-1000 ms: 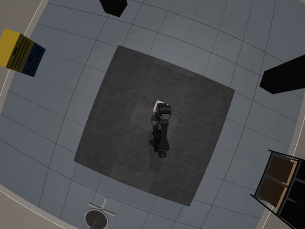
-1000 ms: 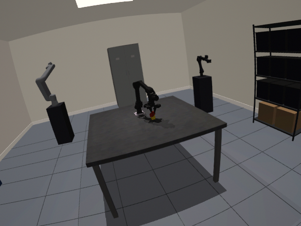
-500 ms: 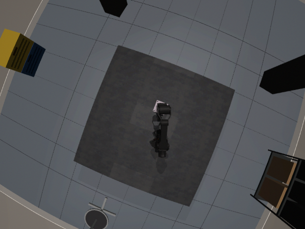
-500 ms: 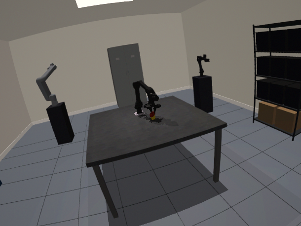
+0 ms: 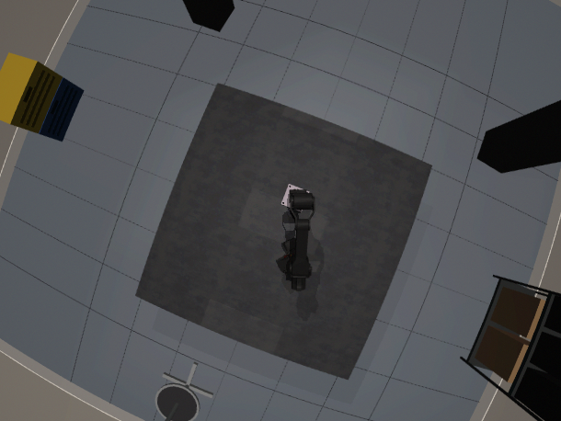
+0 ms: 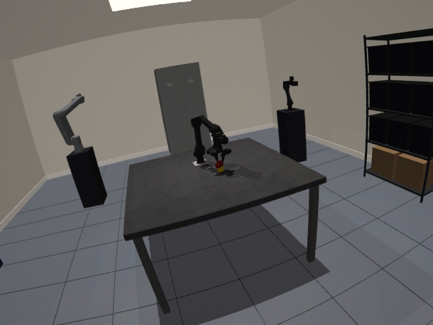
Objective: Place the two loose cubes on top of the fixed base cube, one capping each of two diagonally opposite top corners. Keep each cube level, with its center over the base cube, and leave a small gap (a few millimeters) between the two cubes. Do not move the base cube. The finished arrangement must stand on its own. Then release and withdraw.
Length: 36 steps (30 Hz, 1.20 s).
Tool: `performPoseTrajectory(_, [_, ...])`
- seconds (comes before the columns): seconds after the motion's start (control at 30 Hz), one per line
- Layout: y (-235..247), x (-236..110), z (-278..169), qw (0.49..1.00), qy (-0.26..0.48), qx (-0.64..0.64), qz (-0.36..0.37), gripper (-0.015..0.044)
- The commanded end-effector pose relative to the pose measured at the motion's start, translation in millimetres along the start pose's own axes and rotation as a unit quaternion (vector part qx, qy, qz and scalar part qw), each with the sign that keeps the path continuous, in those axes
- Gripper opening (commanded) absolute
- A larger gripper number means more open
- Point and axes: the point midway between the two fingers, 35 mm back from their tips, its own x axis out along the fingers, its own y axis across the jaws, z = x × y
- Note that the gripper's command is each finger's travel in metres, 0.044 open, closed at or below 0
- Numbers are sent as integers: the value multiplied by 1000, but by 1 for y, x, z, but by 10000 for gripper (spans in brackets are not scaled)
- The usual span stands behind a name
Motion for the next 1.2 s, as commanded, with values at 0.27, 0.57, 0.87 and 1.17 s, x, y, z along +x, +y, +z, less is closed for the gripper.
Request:
performPoseTrajectory(0.27, [0,-23,0,1000,-1,0,2,205])
performPoseTrajectory(0.57, [0,-38,0,1000,-1,0,2,205])
performPoseTrajectory(0.87, [0,-53,0,1000,-1,0,2,205])
performPoseTrajectory(1.17, [1,-55,-2,1000,-1,-1,2,336])
